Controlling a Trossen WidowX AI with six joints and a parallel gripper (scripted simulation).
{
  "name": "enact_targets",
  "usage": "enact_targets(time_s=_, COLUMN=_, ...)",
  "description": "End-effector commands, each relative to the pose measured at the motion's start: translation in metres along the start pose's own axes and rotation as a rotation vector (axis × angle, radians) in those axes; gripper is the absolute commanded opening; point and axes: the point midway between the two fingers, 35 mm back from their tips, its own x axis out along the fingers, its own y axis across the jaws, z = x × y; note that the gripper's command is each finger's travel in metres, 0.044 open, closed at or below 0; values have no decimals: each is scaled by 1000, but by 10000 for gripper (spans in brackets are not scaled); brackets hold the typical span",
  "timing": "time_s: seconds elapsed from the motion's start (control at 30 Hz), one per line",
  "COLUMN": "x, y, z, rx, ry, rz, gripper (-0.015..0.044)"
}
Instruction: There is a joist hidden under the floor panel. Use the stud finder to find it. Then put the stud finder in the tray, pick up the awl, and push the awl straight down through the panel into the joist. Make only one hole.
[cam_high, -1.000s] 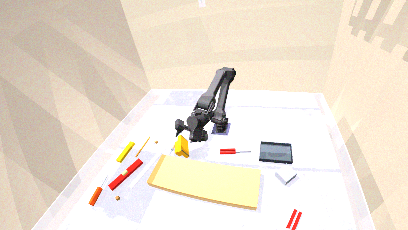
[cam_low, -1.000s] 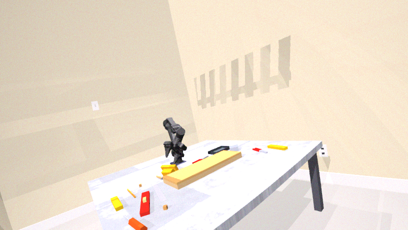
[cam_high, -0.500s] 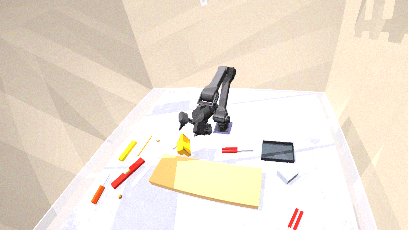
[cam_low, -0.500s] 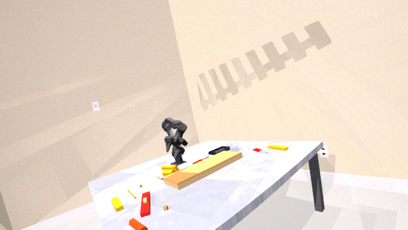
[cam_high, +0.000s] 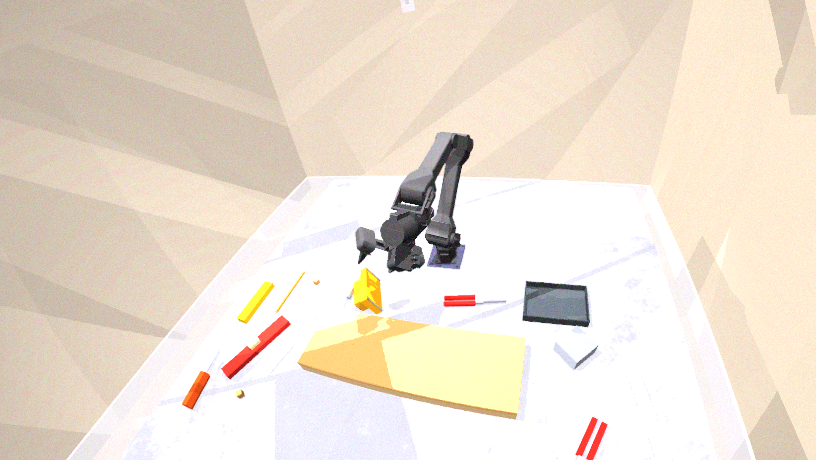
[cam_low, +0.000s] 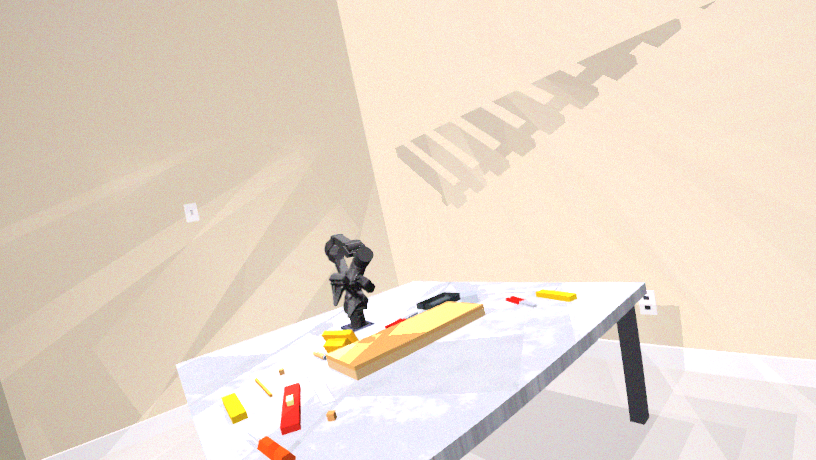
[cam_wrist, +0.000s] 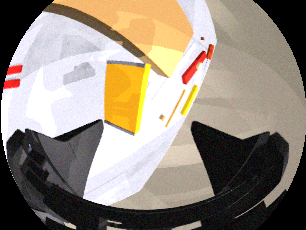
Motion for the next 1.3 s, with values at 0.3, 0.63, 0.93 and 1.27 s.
enact_targets(time_s=0.3, x=43, y=-21, z=5, rx=-859, ry=-197, rz=473, gripper=440)
enact_targets(time_s=0.63, x=90, y=-38, z=-6, rx=-1351, ry=-719, rz=562, gripper=440)
enact_targets(time_s=0.93, x=94, y=-39, z=-7, rx=-1380, ry=-760, rz=551, gripper=440)
enact_targets(time_s=1.27, x=94, y=-39, z=-7, rx=-1380, ry=-760, rz=551, gripper=440)
